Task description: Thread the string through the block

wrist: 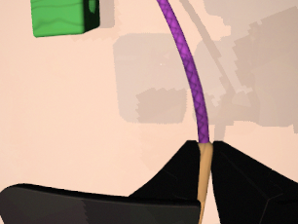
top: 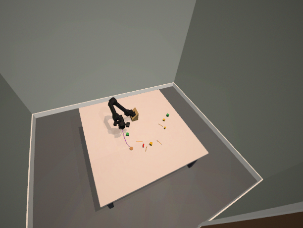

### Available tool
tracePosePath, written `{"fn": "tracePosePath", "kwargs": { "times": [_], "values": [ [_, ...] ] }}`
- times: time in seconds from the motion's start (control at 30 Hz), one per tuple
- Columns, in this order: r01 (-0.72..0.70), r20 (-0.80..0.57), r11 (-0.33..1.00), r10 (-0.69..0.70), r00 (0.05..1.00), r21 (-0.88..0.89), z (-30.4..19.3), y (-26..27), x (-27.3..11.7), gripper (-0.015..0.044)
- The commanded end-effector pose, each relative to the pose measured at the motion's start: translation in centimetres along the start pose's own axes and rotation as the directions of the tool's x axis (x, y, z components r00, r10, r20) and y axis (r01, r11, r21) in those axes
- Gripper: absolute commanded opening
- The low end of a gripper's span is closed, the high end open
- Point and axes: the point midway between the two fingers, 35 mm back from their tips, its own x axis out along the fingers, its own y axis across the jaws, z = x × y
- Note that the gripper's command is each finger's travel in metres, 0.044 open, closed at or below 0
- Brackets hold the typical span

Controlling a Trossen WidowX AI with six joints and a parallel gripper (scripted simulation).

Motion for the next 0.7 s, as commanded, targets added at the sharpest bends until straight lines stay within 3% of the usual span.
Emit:
{"fn": "tracePosePath", "kwargs": {
  "times": [0.0, 0.67],
  "values": [
    [-0.002, -0.040, 1.000, 0.002, 0.999, 0.002, 0.2, 0.0, -0.6, 0.0000],
    [0.016, -0.174, 0.999, -0.009, 0.985, 0.041, 0.6, -0.2, -2.2, 0.0000]
  ]
}}
